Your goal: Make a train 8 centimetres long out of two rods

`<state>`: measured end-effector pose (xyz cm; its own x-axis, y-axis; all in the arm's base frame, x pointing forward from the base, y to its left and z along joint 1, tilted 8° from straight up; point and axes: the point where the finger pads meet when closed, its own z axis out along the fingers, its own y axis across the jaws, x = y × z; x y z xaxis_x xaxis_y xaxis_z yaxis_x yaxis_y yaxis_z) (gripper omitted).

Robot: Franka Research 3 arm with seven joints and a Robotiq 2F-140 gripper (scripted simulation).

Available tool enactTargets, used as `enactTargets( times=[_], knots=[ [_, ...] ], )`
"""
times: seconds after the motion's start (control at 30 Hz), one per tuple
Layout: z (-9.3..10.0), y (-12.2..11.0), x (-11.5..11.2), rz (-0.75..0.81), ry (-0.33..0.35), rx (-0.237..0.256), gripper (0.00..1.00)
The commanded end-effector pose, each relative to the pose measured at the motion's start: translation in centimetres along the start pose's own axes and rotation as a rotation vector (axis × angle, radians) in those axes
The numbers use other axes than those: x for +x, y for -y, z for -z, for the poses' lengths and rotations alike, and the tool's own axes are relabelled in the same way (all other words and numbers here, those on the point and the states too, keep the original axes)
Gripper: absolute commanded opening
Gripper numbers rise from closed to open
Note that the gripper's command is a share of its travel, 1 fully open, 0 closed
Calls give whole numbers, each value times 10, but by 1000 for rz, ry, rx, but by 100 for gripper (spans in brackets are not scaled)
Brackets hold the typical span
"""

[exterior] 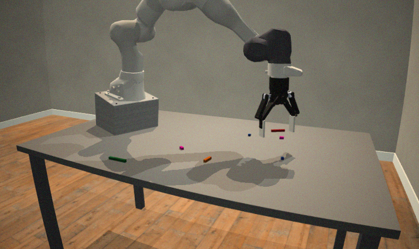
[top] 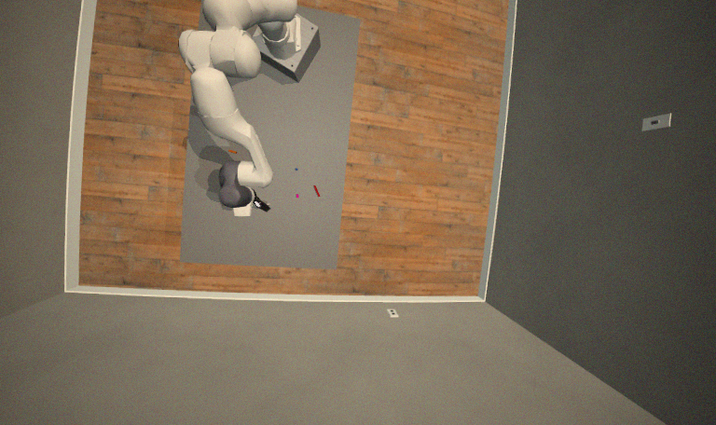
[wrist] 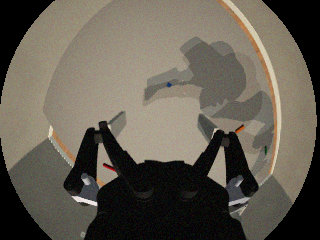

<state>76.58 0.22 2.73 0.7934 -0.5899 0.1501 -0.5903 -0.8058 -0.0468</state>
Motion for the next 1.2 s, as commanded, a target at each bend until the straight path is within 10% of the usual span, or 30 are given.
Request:
enactTargets(
  times=[0.0, 0.6, 0.63, 1.17],
  knots=[
    [-1, -5, 7, -165, 21, -19, 100],
    [9, -17, 61, -483, 21, -11, 100],
    [9, -17, 61, -483, 21, -11, 23],
    [9, -17, 61, -483, 21, -11, 23]
  ],
)
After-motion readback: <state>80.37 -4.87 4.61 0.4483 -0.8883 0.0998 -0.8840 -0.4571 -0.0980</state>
